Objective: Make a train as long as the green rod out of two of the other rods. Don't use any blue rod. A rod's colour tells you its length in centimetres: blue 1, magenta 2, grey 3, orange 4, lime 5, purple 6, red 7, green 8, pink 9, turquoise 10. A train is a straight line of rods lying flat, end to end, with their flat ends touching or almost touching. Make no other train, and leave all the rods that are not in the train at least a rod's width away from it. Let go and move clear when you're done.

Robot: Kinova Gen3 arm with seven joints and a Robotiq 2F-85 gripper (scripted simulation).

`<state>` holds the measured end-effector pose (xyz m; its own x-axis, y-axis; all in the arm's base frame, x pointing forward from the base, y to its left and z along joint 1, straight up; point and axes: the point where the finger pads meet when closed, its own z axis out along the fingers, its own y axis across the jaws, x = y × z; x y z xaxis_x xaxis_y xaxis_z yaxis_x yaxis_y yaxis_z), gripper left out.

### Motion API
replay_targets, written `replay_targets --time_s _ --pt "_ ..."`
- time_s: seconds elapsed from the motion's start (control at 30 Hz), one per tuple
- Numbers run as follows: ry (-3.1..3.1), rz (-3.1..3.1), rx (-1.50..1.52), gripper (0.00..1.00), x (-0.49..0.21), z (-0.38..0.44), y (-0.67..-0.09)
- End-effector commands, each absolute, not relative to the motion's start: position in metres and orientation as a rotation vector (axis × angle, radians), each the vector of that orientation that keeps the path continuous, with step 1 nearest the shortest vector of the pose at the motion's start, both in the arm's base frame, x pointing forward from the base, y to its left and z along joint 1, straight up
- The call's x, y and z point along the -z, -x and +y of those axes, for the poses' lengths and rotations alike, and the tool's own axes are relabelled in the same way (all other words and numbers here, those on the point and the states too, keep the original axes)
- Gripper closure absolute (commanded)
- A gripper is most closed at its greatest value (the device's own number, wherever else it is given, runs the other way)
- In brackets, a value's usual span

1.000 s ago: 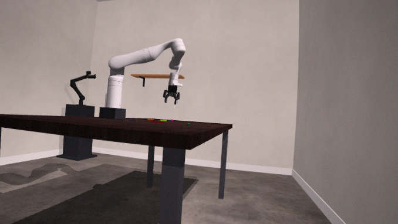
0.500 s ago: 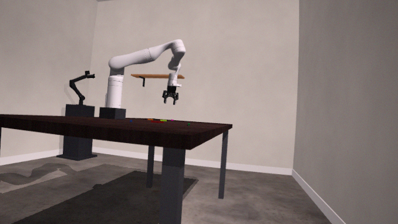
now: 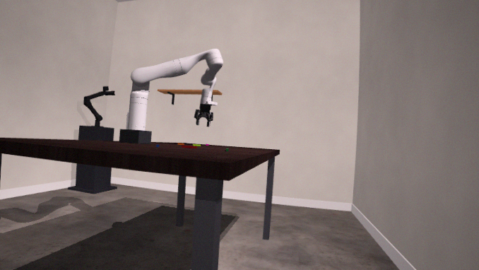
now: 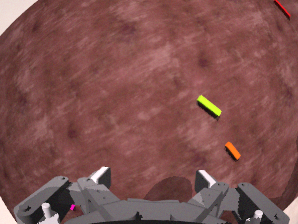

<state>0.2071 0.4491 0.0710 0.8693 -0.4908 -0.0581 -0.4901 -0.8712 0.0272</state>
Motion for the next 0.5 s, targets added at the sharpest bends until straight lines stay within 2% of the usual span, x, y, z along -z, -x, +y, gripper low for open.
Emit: replay_targets --time_s 0.0,0.47 --pt "-3.042 -0.737 0.097 0.0 -0.07 0.4533 -0.2002" --pt "-3.056 -0.682 0.096 0.0 -0.0683 0.4567 -0.1936"
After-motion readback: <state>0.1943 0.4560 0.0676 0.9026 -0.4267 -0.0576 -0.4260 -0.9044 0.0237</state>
